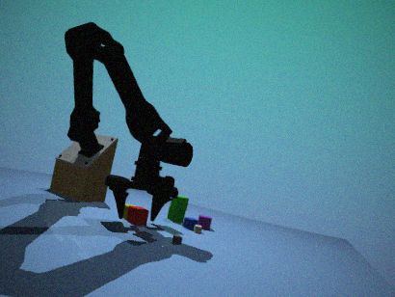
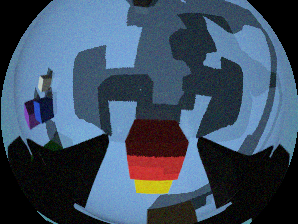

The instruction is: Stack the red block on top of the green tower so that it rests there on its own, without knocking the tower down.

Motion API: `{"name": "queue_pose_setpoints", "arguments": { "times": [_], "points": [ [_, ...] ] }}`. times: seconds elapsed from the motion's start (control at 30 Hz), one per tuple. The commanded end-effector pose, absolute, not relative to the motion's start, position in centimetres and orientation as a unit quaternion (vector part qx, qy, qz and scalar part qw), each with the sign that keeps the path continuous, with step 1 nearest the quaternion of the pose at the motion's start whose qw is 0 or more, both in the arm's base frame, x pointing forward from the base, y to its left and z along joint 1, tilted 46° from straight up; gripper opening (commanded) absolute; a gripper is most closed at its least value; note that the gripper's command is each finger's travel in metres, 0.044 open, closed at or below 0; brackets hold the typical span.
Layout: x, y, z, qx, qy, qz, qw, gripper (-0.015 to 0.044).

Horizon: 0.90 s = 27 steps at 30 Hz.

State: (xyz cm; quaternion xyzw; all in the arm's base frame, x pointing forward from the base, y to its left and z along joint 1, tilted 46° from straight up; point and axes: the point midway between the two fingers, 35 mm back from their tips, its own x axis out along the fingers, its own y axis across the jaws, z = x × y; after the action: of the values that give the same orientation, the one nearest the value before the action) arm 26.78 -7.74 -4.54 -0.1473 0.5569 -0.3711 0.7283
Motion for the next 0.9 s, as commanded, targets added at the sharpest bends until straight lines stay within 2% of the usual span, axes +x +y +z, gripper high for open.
{"name": "queue_pose_setpoints", "arguments": {
  "times": [0.0,0.3,0.53,0.7,0.87],
  "points": [
    [26.8,-7.8,-4.5,-0.150,0.557,-0.371,0.728,0.0414],
    [26.8,-7.8,-4.5,-0.150,0.557,-0.371,0.728,0.0177],
    [26.8,-7.8,-4.5,-0.150,0.557,-0.371,0.728,0.0131],
    [26.7,-6.9,-3.8,-0.149,0.557,-0.370,0.728,0.0000],
    [26.5,-5.3,-2.2,-0.149,0.558,-0.370,0.728,0.0000]
  ]
}}
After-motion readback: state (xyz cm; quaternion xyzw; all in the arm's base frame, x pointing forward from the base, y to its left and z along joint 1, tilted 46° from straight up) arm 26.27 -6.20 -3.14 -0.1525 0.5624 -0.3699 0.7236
